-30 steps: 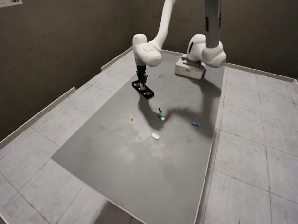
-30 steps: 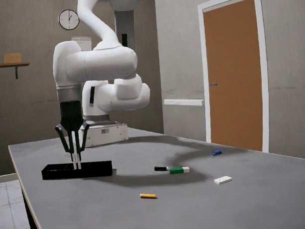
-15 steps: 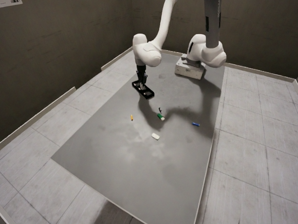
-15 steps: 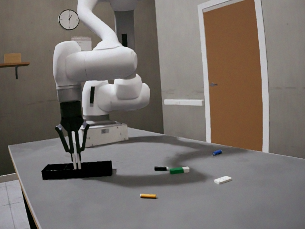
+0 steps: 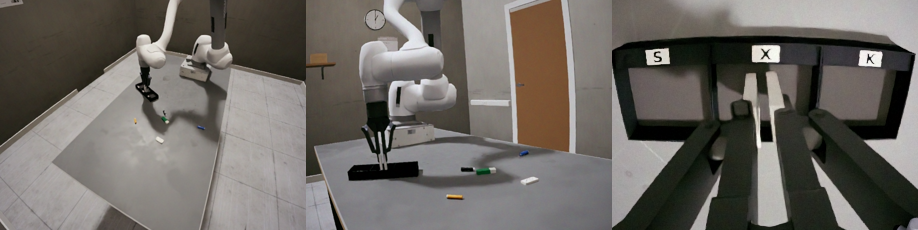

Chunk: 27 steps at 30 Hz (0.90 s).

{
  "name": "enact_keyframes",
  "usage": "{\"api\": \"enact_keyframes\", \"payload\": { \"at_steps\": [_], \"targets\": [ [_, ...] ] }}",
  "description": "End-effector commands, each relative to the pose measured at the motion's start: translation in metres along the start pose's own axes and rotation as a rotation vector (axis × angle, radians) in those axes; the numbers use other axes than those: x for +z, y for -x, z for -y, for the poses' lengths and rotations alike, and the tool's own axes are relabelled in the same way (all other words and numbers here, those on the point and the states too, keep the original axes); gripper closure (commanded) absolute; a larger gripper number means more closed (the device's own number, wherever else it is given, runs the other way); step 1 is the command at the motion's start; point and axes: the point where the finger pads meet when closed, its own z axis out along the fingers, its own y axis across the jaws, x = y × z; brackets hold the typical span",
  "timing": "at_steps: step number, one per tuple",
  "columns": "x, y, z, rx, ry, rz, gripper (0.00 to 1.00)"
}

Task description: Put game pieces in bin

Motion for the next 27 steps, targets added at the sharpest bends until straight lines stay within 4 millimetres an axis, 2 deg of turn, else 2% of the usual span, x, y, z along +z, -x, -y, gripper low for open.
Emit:
{"api": "enact_keyframes", "payload": {
  "at_steps": [1,11,27],
  "targets": [
    [-0.001,-0.001,0.000,0.000,0.000,-0.001,0.85],
    [-0.001,-0.001,0.000,0.000,0.000,-0.001,0.85],
    [-0.019,0.000,0.000,0.000,0.000,-0.001,0.85]
  ]
}}
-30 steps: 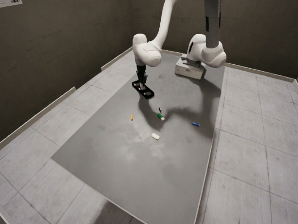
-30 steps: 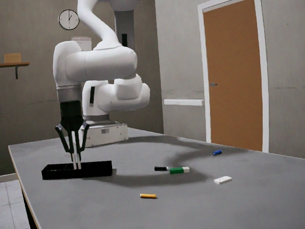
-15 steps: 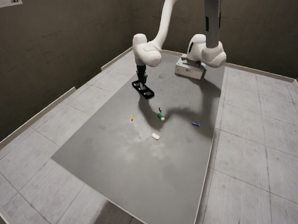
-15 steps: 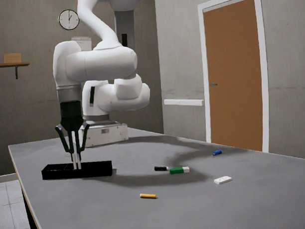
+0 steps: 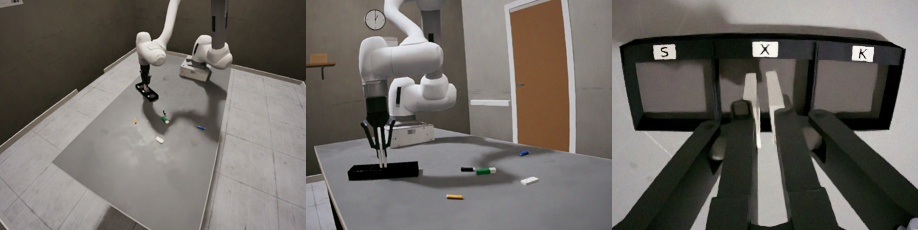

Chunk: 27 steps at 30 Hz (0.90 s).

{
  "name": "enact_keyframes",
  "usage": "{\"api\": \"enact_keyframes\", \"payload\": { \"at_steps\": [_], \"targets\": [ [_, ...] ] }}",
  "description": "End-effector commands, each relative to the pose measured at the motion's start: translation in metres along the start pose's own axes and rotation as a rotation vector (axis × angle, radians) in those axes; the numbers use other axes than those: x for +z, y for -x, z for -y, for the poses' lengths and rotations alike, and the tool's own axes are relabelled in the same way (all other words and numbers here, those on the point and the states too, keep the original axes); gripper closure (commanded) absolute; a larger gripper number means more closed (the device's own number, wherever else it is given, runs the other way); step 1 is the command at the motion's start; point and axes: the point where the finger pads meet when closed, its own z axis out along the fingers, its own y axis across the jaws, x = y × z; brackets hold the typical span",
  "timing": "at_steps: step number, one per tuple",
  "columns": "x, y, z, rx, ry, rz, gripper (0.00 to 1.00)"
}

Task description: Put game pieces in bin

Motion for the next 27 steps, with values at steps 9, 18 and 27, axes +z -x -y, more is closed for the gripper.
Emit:
{"api": "enact_keyframes", "payload": {
  "at_steps": [9,18,27],
  "targets": [
    [-0.023,-0.001,0.000,0.000,0.000,-0.002,0.85],
    [-0.030,-0.002,0.015,0.000,0.000,-0.002,0.85],
    [-0.030,-0.007,0.060,0.000,0.000,-0.002,0.85]
  ]
}}
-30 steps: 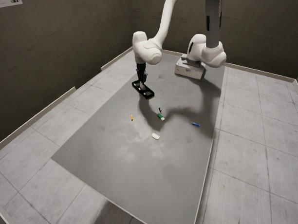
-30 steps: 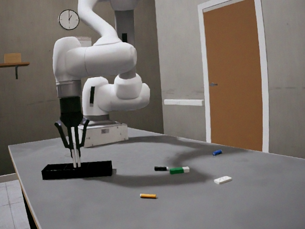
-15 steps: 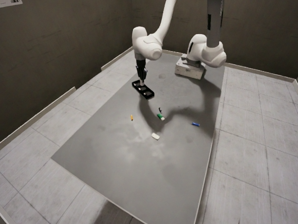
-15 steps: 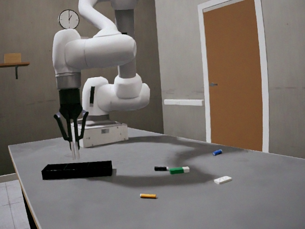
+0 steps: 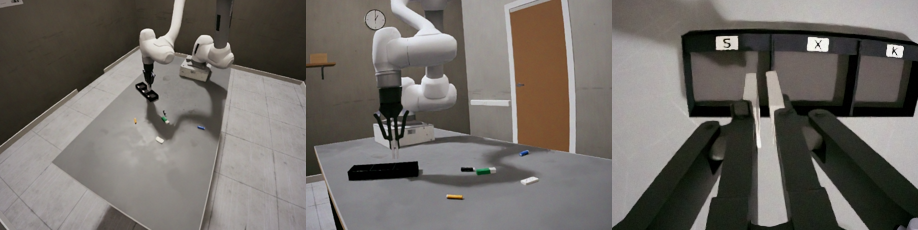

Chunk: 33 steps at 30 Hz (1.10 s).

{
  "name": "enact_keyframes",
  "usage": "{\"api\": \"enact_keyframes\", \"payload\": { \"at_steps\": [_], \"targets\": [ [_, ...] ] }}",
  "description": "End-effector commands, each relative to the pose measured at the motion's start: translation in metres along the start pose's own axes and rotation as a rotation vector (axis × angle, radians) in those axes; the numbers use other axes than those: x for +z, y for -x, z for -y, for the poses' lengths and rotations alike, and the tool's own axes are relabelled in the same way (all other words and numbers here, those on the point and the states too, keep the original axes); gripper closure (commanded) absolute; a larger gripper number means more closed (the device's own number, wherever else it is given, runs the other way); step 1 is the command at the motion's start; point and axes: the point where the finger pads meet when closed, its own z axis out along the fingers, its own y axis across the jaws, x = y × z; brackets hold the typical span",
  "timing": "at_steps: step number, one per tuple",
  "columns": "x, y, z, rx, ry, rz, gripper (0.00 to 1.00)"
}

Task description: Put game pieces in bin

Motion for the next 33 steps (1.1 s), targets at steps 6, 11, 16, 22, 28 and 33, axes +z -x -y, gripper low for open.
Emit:
{"api": "enact_keyframes", "payload": {
  "at_steps": [6,11,16,22,28,33],
  "targets": [
    [-0.001,-0.004,0.030,0.000,0.000,-0.001,0.85],
    [0.005,-0.004,0.034,0.000,0.000,-0.001,0.85],
    [0.018,-0.004,0.034,0.000,0.000,-0.001,0.85],
    [0.029,-0.004,0.034,0.000,0.000,-0.001,0.85],
    [0.045,-0.004,0.034,0.000,0.000,-0.001,0.85],
    [0.045,-0.004,0.034,0.000,0.000,-0.001,0.85]
  ]
}}
